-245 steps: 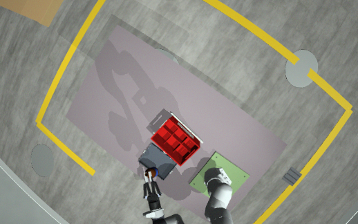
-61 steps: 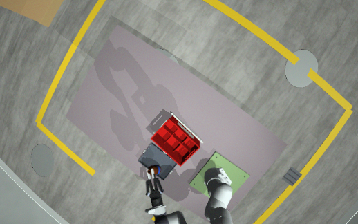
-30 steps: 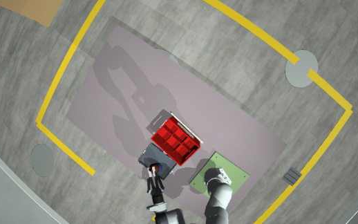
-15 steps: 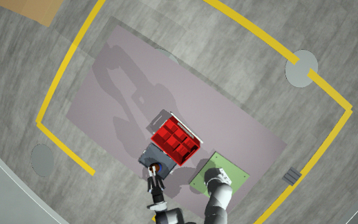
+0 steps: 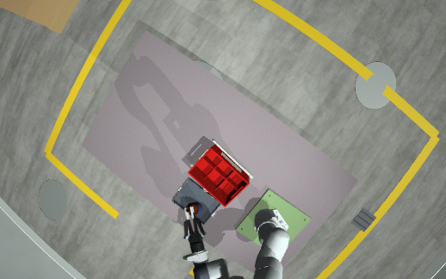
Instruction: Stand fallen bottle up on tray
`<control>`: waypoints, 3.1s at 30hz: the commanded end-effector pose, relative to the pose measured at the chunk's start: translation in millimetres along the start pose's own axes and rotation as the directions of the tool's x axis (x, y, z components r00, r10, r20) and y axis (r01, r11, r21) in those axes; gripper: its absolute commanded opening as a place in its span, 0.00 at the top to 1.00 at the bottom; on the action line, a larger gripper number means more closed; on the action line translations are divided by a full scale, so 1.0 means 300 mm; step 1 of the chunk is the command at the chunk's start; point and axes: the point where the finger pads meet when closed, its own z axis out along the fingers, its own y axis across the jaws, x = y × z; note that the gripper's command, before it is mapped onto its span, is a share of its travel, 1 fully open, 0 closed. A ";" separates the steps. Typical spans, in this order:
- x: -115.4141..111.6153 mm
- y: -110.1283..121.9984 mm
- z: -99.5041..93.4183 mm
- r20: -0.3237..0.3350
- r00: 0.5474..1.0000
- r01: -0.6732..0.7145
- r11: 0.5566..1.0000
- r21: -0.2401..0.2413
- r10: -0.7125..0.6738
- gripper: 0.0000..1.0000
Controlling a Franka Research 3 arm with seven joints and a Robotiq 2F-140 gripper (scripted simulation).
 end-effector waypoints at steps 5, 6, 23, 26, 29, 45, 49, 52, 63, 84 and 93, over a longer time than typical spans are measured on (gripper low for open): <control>0.010 -0.008 -0.001 -0.007 1.000 -0.012 1.000 0.004 0.012 1.00; 0.010 -0.008 -0.001 -0.007 1.000 -0.012 1.000 0.004 0.012 1.00; 0.010 -0.008 -0.001 -0.007 1.000 -0.012 1.000 0.004 0.012 1.00; 0.010 -0.008 -0.001 -0.007 1.000 -0.012 1.000 0.004 0.012 1.00; 0.010 -0.008 -0.001 -0.007 1.000 -0.012 1.000 0.004 0.012 1.00; 0.010 -0.008 -0.001 -0.007 1.000 -0.012 1.000 0.004 0.012 0.00; 0.010 -0.008 -0.001 -0.007 1.000 -0.012 1.000 0.004 0.012 0.00; 0.010 -0.008 -0.001 -0.007 1.000 -0.012 1.000 0.004 0.012 0.00; 0.010 -0.008 -0.001 -0.007 1.000 -0.012 1.000 0.004 0.012 0.00; 0.010 -0.008 -0.001 -0.007 1.000 -0.012 1.000 0.004 0.012 0.00; 0.010 -0.008 -0.001 -0.007 1.000 -0.012 1.000 0.004 0.012 0.00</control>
